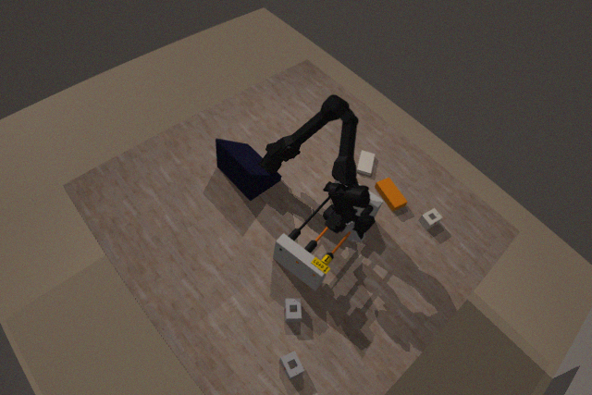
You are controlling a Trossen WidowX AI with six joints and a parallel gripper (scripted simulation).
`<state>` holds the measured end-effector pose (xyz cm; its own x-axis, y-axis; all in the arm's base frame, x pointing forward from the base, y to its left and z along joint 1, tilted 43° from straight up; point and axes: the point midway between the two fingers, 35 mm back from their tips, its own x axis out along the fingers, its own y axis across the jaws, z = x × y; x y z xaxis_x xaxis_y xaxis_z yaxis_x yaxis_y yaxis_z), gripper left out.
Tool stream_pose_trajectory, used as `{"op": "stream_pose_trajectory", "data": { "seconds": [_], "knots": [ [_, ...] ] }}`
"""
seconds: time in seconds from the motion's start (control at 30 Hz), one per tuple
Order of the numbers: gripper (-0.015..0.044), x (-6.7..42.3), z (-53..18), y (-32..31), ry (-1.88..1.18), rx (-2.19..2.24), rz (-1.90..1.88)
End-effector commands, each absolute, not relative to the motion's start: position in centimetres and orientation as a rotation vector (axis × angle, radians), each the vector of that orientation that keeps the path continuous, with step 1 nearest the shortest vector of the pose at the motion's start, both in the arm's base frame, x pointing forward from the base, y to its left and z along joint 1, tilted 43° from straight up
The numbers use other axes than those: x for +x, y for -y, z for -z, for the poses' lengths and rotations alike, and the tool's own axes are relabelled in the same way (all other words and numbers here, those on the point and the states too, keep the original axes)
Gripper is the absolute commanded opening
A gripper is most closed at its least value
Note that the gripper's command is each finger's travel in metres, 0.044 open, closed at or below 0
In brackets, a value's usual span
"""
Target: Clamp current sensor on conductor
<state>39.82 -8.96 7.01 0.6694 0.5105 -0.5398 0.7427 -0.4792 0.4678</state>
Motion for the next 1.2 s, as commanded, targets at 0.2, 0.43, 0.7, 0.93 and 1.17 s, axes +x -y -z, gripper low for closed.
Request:
{"op": "stream_pose_trajectory", "data": {
  "seconds": [0.2, 0.43, 0.7, 0.93, 1.17],
  "knots": [
    [0.0000, 39.86, -6.75, 8.77, -1.023, 2.157, 0.460],
    [0.0000, 39.86, -6.75, 8.77, -1.023, 2.157, 0.460],
    [0.0000, 39.92, -6.55, 8.83, -1.083, 2.126, 0.499],
    [0.0000, 39.71, -6.46, 8.76, -1.226, 2.054, 0.570],
    [0.0000, 39.44, -6.62, 8.65, -1.302, 2.016, 0.597]
  ]
}}
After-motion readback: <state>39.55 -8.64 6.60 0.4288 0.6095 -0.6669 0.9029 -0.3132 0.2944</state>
